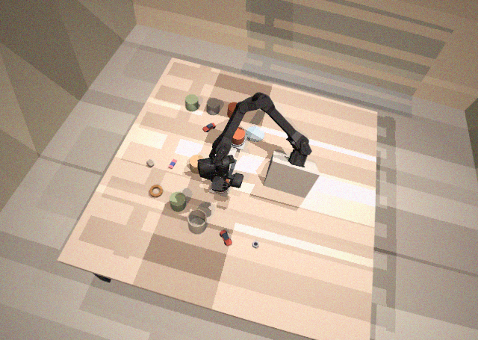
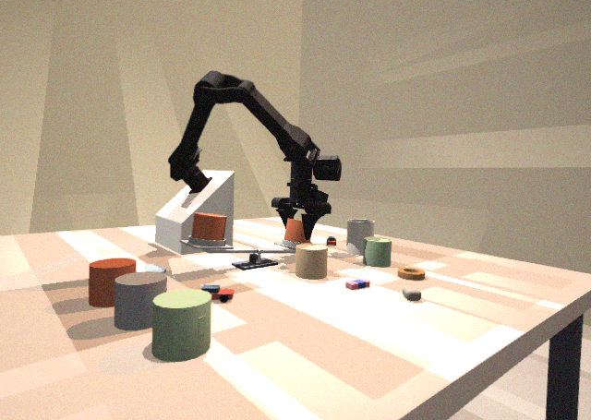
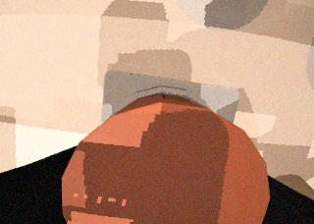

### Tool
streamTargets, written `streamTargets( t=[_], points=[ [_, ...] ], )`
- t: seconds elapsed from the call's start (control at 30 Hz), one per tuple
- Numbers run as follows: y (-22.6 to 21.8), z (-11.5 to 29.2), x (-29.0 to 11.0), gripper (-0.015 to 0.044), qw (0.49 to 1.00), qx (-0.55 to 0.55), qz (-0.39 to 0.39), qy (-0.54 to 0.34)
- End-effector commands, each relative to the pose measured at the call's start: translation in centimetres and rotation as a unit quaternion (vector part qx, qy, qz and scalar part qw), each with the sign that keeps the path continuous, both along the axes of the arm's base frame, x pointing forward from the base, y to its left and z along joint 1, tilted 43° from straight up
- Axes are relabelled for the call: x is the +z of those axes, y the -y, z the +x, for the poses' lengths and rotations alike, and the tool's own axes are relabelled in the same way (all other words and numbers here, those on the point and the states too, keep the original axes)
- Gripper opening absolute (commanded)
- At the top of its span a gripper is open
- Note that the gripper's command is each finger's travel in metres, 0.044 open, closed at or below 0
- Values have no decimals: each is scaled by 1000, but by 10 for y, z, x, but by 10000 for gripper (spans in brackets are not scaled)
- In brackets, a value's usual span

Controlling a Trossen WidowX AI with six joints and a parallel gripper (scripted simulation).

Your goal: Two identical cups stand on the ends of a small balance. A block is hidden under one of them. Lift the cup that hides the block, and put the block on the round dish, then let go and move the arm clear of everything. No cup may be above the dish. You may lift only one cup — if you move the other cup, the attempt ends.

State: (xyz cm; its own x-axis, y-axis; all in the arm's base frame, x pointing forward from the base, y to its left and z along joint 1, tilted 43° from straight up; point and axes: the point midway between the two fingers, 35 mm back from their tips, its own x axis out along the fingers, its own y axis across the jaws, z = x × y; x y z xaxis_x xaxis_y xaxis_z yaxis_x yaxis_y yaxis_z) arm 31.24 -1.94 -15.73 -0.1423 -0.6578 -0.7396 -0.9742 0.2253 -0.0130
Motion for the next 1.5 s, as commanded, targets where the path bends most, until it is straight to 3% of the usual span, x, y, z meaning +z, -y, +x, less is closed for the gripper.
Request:
streamTargets(
  t=[0.0, 1.47],
  points=[
    [-7, 6, 7, 0, 1000, 1, 4, 9],
    [-44, 16, 47, 0, 1000, 1, 7, 9]
  ],
)
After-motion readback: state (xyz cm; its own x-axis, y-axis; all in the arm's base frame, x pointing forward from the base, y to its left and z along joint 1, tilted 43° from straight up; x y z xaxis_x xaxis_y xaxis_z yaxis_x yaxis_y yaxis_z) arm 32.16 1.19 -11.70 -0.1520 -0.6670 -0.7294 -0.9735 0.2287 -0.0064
